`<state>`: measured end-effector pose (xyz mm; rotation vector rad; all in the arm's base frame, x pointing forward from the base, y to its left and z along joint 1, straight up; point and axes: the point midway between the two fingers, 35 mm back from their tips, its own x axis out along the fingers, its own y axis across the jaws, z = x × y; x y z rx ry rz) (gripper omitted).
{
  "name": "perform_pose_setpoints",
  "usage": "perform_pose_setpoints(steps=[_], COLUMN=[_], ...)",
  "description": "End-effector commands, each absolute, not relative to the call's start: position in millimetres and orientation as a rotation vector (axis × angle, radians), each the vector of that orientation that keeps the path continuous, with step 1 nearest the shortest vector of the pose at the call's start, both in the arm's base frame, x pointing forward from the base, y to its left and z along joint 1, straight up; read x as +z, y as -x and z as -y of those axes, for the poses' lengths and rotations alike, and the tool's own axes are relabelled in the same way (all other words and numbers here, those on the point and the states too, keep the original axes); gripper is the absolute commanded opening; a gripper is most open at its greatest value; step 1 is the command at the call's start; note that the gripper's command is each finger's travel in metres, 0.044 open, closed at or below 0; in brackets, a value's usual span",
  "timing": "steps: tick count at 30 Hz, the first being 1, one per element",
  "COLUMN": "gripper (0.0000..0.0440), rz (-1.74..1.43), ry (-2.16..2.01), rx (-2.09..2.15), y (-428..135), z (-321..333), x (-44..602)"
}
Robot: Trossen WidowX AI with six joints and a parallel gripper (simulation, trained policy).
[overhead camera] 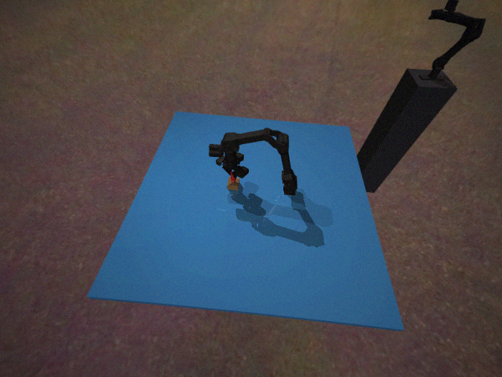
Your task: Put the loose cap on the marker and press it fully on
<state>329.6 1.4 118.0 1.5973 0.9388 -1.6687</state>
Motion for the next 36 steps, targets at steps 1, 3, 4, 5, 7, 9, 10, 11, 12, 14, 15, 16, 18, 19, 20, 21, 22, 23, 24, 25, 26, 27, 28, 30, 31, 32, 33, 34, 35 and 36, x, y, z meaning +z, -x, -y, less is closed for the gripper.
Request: perform_pose_setpoints(steps=[1,3,4,5,7,9,10,11,12,14,15,16,18,19,20,21,22,23,24,25,26,27,28,30,31,32,33,34,35,36], gripper=[0.0055,0.0056,0.0057,0.0057,0.0059,0.0060,0.0061,0.0062,0.0063,0.0064,0.0065,0.0066,0.0067,0.0068,0.0069,0.0069,0.0070,0.0071,0.0072,0.0072,0.0073,0.0074,0.0075,0.0076,0.0077,0.0078,0.0078,0.0079,0.0080,0.0081], rz=[-0.970,-0.970,-0.971,-0.971,-0.971,-0.972,-0.972,-0.972,-0.972,-0.972,-0.972,-0.972,-0.972,-0.973,-0.973,-0.973,-0.973,-0.973,-0.973,-0.973,-0.973,-0.973,-0.973,-0.973,-0.973,-0.973,-0.973,-0.973,-0.973,-0.973], ry=[-1.541,-1.540,-1.539,-1.539,-1.538,-1.537,-1.536,-1.536,-1.536,-1.535,-1.535,-1.535,-1.534,-1.534,-1.534,-1.534,-1.533,-1.533,-1.533,-1.533,-1.533,-1.533,-1.532,-1.532,-1.532,-1.532,-1.532,-1.532,-1.532,-1.531], rx=[-1.725,-1.724,-1.724,-1.723,-1.723,-1.723,-1.722,-1.722,-1.722,-1.722,-1.722,-1.722,-1.721,-1.721,-1.721,-1.721,-1.721,-1.721,-1.721,-1.721,-1.721,-1.721,-1.721,-1.720,-1.720,-1.720,-1.720,-1.720,-1.720,-1.720], y=[-320.7,-320.7,-320.7,-320.7,-320.7,-320.6,-320.6,-320.6,-320.6,-320.6,-320.6,-320.6,-320.6,-320.6,-320.6,-320.6,-320.6,-320.6,-320.6,-320.6,-320.6,-320.6,-320.6,-320.6,-320.6,-320.6,-320.6,-320.6,-320.6,-320.6], z=[1.0,1.1,1.2,1.3,1.4,1.5,1.5,1.5,1.6,1.6,1.7,1.7,1.7,1.8,1.8,1.8,1.8,1.8,1.9,1.9,1.9,1.9,1.9,2.0,2.0,2.0,2.0,2.0,2.0,2.0], x=[101.4,101.1,101.0,100.9,100.7,100.6,100.5,100.5,100.4,100.3,100.3,100.2,100.2,100.1,100.1,100.1,100.0,100.0,100.0,99.9,99.9,99.9,99.9,99.8,99.8,99.8,99.8,99.7,99.7,99.7])
